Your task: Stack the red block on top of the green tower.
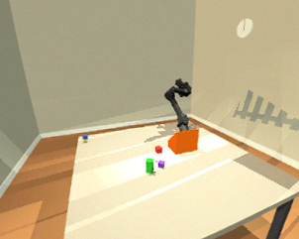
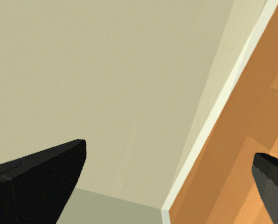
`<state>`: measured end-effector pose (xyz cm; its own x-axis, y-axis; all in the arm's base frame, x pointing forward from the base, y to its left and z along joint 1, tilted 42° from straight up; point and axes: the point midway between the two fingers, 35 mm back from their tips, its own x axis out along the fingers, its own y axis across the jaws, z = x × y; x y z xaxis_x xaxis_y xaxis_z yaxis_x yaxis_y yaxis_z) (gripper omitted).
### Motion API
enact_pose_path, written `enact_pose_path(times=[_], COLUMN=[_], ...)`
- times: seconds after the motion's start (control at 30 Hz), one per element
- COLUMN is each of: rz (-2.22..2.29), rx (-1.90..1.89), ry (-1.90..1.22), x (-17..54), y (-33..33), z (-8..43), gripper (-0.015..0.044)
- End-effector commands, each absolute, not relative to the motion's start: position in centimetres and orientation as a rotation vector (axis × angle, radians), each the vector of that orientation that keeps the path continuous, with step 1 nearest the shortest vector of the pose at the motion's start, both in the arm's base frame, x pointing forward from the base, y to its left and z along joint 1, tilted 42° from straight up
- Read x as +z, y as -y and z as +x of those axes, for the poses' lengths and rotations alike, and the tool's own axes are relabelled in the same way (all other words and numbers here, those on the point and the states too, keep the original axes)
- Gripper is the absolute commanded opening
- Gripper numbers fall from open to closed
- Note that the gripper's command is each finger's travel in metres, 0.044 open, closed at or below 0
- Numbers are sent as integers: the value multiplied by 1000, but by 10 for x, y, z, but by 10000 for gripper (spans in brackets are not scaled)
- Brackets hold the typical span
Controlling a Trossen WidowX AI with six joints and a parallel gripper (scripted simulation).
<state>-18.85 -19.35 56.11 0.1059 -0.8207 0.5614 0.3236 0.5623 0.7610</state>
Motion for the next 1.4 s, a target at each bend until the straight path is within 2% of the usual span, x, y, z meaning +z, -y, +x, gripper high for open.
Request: enact_pose_path(times=[0.0, 0.03, 0.7, 1.03, 1.37], rz=[521, 524, 737, 867, 1040], rx=[-898, -891, -745, -770, -838], ry=[1183, 1188, 1320, 1307, 1202], x=[561, 561, 519, 483, 429], y=[194, 197, 311, 367, 412], z=[-188, -189, -160, -114, -43], gripper=[426, 440, 440, 440, 440])
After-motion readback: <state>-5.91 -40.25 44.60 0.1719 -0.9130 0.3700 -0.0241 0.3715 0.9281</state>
